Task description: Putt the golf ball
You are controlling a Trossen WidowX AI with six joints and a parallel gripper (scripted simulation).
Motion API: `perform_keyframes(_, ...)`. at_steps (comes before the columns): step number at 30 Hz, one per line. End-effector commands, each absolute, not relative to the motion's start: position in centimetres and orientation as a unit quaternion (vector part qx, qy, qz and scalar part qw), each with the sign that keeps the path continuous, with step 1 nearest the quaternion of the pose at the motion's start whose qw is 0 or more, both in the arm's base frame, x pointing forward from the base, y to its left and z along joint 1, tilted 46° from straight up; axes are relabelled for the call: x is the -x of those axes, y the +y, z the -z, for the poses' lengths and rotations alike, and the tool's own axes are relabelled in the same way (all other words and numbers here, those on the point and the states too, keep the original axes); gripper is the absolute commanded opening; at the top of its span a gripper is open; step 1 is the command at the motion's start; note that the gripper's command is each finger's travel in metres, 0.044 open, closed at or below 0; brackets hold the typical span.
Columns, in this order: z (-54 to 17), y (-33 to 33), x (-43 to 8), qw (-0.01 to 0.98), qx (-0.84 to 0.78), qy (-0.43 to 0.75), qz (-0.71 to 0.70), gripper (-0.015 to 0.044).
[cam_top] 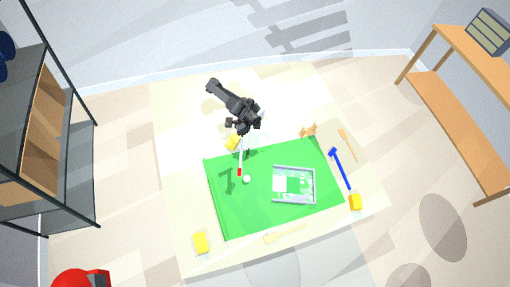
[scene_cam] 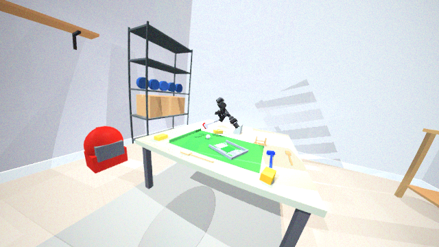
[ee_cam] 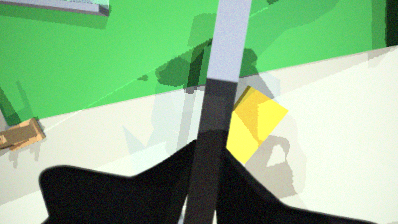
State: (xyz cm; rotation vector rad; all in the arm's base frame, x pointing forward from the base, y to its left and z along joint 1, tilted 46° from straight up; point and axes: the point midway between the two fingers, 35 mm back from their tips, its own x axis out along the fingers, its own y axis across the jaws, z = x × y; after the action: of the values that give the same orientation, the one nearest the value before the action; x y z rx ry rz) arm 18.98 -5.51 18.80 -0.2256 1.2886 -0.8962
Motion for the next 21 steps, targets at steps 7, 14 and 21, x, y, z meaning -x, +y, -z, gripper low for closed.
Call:
perform_keyframes(7,-18.2,-6.6,-18.9,0.694,0.096,0.575,0.422,0.0000)
perform_keyframes(14,-16.3,-8.4,-18.7,0.670,0.097,0.588,0.443,0.0000)
perform_keyframes(21,-16.0,-8.7,-18.7,0.669,0.096,0.588,0.444,0.0000)
